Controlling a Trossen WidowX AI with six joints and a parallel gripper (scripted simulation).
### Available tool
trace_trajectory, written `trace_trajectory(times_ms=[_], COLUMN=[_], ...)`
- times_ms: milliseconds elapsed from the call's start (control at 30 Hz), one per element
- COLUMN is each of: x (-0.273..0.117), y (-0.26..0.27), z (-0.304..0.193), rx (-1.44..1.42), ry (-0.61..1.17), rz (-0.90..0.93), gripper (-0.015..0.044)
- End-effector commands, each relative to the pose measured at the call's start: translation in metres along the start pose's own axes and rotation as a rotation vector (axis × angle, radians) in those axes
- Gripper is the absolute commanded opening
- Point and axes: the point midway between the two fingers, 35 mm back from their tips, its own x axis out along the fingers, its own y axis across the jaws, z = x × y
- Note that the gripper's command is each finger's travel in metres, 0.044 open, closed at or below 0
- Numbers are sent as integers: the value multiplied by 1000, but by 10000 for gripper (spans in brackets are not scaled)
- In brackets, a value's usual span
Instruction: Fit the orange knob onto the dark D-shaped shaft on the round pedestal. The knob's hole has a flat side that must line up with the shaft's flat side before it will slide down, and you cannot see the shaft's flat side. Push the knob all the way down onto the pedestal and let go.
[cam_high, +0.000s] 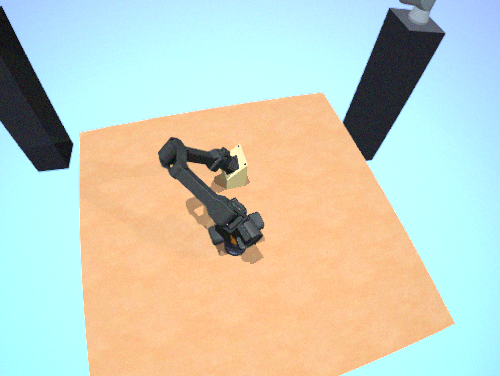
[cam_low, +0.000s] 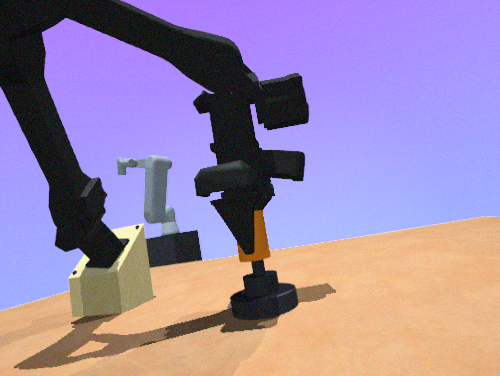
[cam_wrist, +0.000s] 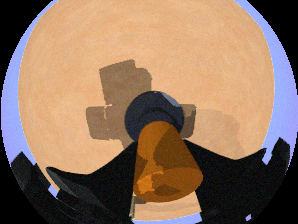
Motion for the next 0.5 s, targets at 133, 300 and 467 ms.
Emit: trace_trajectory(times_ms=[133,300,467], x=[-3,-1,0], y=[0,1,1], z=[3,3,2], rx=[-135,-135,-135], ry=[-8,-8,-8], rz=[-3,-3,-3], gripper=[0,0,0])
